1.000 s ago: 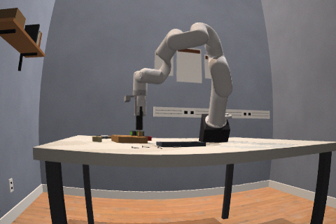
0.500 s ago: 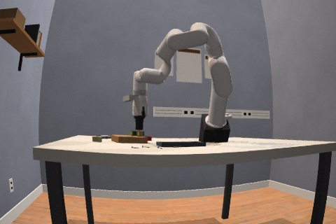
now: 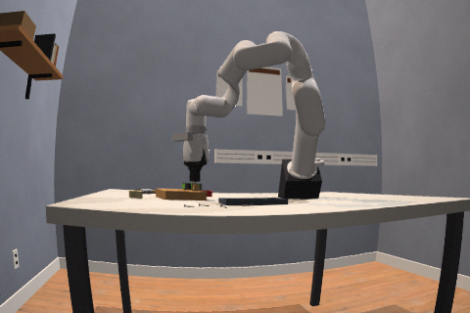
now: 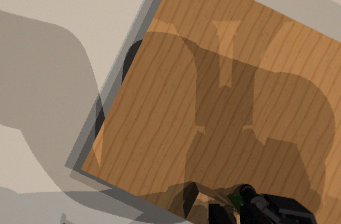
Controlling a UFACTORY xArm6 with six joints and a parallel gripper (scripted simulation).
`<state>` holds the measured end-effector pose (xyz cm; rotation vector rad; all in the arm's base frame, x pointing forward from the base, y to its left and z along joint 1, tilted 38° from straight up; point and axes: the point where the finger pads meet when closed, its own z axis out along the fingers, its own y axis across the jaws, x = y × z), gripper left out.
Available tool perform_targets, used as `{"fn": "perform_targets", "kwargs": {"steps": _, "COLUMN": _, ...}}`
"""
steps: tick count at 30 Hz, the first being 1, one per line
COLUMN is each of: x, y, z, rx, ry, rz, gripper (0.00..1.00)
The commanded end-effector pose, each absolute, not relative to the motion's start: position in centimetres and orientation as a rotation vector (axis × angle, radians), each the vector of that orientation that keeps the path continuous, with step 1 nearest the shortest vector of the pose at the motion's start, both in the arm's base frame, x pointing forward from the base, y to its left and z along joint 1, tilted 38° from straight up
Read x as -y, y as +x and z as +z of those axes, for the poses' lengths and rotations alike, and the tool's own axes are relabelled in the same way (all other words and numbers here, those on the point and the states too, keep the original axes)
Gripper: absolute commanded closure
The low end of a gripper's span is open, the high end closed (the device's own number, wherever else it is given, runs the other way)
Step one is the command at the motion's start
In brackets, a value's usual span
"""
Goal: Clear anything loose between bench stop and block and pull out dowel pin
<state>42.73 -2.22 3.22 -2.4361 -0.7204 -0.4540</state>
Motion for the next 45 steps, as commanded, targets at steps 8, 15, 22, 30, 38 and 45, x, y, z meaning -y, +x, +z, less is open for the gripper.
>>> {"fn": "perform_targets", "kwargs": {"steps": 8, "x": 2.33, "y": 42.82, "z": 3.32, "rx": 0.957, "ry": -2.378, "rz": -0.534, "gripper": 1.00}}
{"fn": "perform_targets", "kwargs": {"steps": 15, "x": 2.36, "y": 42.80, "z": 3.36, "rx": 0.889, "ry": -2.397, "rz": -0.514, "gripper": 1.00}}
{"fn": "perform_targets", "kwargs": {"steps": 22, "x": 2.37, "y": 42.80, "z": 3.38, "rx": 0.758, "ry": -2.428, "rz": -0.473, "gripper": 1.00}}
{"fn": "perform_targets", "kwargs": {"steps": 30, "x": 2.39, "y": 42.80, "z": 3.39, "rx": 0.547, "ry": -2.466, "rz": -0.406, "gripper": 1.00}}
{"fn": "perform_targets", "kwargs": {"steps": 38, "x": 2.39, "y": 42.80, "z": 3.40, "rx": 0.388, "ry": -2.485, "rz": -0.355, "gripper": 1.00}}
{"fn": "perform_targets", "kwargs": {"steps": 45, "x": 2.40, "y": 42.80, "z": 3.41, "rx": 0.203, "ry": -2.495, "rz": -0.295, "gripper": 1.00}}
